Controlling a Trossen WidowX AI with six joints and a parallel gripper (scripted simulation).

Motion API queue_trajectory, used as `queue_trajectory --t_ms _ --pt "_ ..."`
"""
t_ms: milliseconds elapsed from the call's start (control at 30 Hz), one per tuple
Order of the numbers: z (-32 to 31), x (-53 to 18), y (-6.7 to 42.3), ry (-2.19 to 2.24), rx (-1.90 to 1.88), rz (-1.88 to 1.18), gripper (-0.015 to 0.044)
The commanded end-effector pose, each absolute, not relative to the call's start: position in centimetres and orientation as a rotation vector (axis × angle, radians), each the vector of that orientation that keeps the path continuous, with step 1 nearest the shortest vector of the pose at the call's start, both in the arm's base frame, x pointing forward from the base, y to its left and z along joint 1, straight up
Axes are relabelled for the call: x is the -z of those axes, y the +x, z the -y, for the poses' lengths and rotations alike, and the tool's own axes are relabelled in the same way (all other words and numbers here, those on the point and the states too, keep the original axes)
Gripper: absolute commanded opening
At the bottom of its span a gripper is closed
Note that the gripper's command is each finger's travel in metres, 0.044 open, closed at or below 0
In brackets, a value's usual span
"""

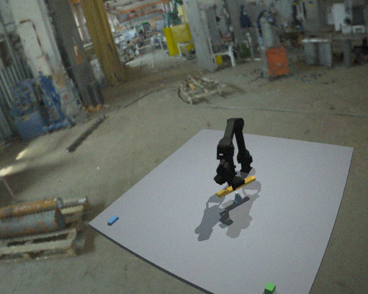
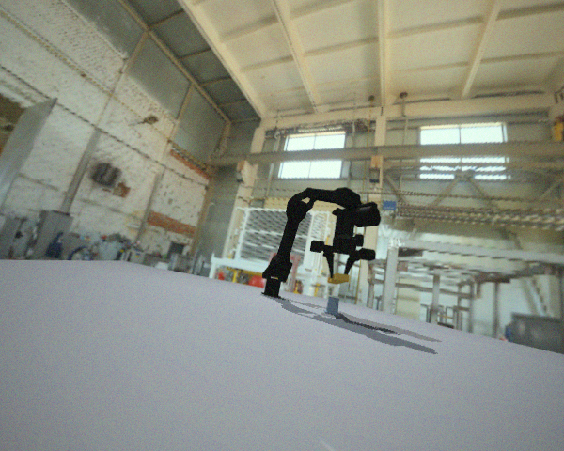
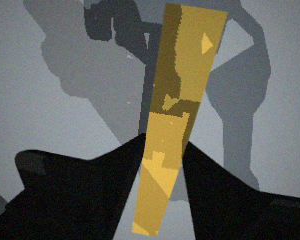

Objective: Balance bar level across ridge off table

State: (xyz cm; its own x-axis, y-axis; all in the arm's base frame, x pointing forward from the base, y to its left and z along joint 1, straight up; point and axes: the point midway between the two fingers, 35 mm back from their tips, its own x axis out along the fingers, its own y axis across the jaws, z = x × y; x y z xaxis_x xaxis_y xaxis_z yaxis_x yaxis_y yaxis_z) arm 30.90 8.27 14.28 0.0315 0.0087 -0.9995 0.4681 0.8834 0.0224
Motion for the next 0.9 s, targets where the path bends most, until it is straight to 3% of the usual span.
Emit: queue_trajectory --t_ms 0,867 --pt "-8.3 -13.5 30.9 0.396 0.374 -1.51 0.0" --pt "-8.3 -10.8 30.9 0.396 0.373 -1.51 0.0"
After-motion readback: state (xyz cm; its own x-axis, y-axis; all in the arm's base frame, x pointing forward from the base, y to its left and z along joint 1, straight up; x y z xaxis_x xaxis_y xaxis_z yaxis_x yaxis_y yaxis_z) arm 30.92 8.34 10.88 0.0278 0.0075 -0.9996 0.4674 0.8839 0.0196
